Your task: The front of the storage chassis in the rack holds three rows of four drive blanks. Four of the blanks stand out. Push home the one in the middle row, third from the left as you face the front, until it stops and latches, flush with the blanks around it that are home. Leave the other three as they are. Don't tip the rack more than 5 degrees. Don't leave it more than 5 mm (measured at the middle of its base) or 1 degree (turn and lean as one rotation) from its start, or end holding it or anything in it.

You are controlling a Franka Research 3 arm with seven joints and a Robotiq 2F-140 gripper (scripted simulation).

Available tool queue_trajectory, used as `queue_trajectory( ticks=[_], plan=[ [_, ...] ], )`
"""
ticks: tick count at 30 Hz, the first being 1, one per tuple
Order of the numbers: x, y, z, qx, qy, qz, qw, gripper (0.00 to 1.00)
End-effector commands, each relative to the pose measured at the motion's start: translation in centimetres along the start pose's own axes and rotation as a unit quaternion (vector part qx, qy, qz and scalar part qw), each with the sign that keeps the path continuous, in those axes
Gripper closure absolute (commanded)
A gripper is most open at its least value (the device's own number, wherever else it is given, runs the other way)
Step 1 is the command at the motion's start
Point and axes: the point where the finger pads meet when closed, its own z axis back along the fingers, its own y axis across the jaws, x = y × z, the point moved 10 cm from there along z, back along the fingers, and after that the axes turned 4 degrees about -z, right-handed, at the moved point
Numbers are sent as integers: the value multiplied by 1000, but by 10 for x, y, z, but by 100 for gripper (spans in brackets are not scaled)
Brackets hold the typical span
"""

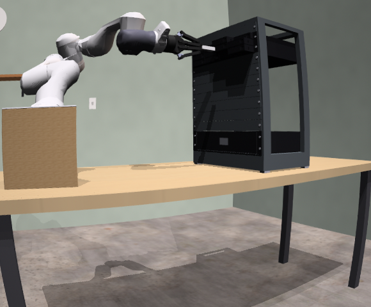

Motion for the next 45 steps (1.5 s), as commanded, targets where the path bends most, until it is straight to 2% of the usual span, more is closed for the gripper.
queue_trajectory(
  ticks=[1, 15, 22, 25, 36, 45],
  plan=[
    [0, 0, 0, -1, 0, -3, 1000, 100],
    [0, 0, 0, -1, 0, -3, 1000, 100],
    [-16, -9, 25, -1, 0, -3, 1000, 100],
    [-17, -9, 26, -1, 0, -3, 1000, 100],
    [-17, -9, -8, -1, 0, -3, 1000, 100],
    [-17, -9, -13, -1, 0, -3, 1000, 100]
  ],
)
